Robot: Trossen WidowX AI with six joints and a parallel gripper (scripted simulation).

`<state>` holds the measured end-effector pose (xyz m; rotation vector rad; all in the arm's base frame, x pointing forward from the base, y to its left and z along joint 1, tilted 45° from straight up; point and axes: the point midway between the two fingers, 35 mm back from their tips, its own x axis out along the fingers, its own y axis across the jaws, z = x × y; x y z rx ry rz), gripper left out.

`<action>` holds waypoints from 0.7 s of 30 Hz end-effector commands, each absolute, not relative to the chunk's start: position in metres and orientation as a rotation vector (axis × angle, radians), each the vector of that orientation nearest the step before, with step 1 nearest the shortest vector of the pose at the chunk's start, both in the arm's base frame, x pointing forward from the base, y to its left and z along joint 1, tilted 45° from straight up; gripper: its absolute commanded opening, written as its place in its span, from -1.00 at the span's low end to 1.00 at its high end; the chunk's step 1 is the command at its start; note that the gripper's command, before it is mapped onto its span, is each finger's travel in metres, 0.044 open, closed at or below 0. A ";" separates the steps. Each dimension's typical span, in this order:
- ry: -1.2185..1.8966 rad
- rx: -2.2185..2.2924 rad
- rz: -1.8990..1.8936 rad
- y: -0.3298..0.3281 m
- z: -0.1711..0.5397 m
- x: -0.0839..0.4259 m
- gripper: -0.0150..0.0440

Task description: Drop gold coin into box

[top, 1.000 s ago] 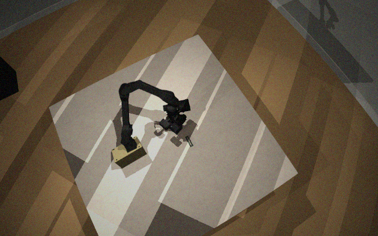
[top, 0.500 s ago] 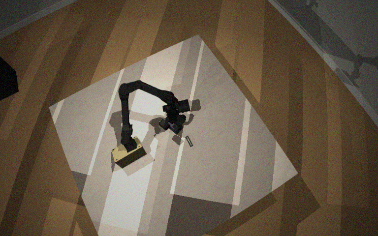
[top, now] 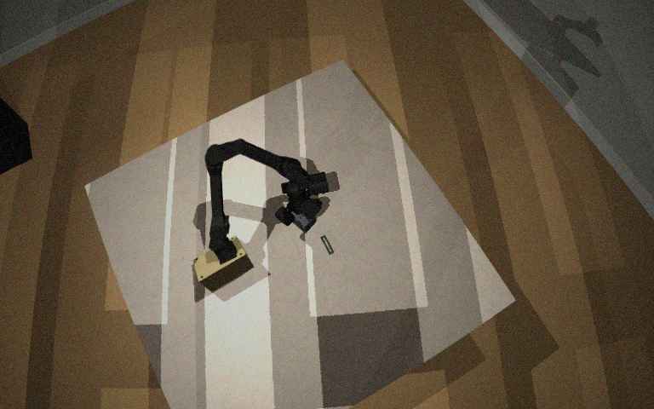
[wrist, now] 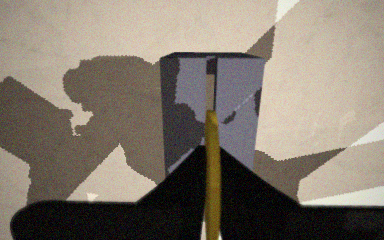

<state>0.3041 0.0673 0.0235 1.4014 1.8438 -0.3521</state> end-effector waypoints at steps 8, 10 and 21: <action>1.849 1.412 -0.367 0.071 0.019 0.300 -0.49; 1.849 1.411 -0.366 0.071 0.019 0.300 -0.49; 1.849 1.410 -0.364 0.075 0.016 0.299 -0.49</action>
